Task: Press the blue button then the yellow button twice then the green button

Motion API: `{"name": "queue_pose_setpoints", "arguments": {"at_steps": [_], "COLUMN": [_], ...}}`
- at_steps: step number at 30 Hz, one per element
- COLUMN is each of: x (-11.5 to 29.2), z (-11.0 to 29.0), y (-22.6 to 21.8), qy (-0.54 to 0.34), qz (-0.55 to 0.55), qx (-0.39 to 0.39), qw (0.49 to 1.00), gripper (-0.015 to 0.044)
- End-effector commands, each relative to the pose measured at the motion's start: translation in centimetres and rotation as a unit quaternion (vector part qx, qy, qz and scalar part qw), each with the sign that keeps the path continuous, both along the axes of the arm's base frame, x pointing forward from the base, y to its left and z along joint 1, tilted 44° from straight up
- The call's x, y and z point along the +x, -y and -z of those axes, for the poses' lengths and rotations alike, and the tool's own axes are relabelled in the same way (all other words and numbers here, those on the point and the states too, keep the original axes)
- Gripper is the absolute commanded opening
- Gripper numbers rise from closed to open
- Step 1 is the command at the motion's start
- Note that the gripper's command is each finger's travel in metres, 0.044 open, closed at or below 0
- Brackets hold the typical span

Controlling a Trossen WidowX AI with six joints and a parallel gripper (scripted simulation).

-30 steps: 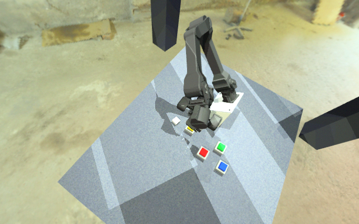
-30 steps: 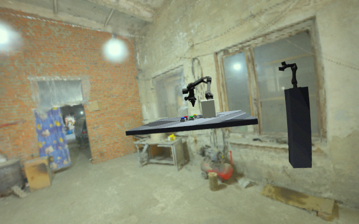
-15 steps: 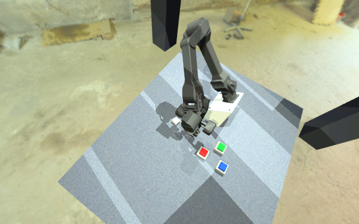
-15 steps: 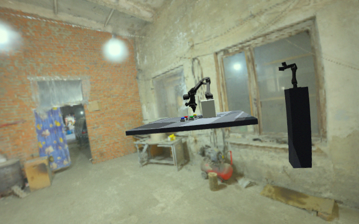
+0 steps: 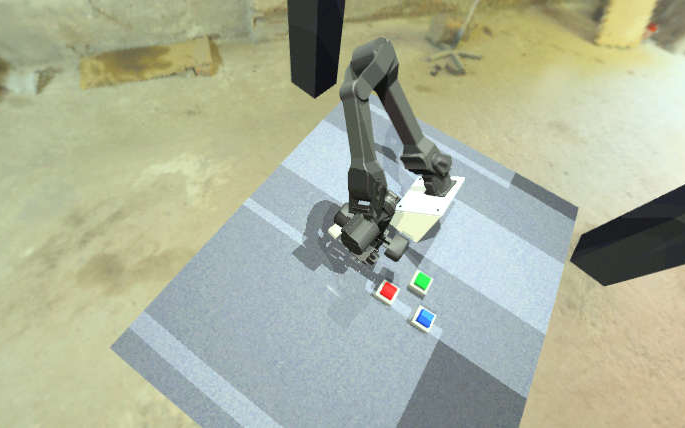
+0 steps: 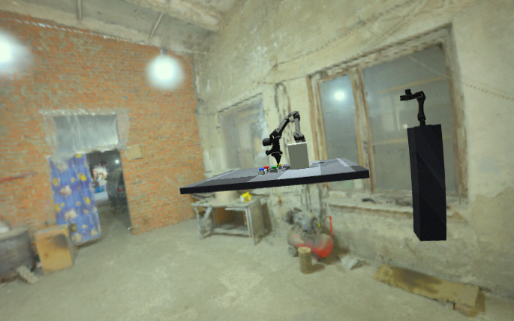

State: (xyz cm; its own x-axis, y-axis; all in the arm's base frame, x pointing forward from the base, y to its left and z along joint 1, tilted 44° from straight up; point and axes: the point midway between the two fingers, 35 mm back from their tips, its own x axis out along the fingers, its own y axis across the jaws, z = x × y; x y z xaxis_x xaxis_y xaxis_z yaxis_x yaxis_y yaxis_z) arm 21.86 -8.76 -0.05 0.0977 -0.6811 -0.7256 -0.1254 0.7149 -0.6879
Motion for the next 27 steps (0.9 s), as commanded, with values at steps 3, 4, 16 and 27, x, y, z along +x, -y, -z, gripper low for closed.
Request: {"name": "queue_pose_setpoints", "arguments": {"at_steps": [3,4,16,27], "x": [-0.3,-0.3,-0.3,-0.6], "z": [0.5,0.5,0.5,-2.0], "y": [0.5,0.5,0.5,-1.9], "qy": [-0.006,-0.006,-0.006,-0.006], "qz": [0.0,0.0,0.0,0.0], "qx": [-0.002,-0.002,-0.002,-0.002], "qw": [1.0,1.0,1.0,1.0], "gripper": [0.002,0.002,0.002,0.002]}}
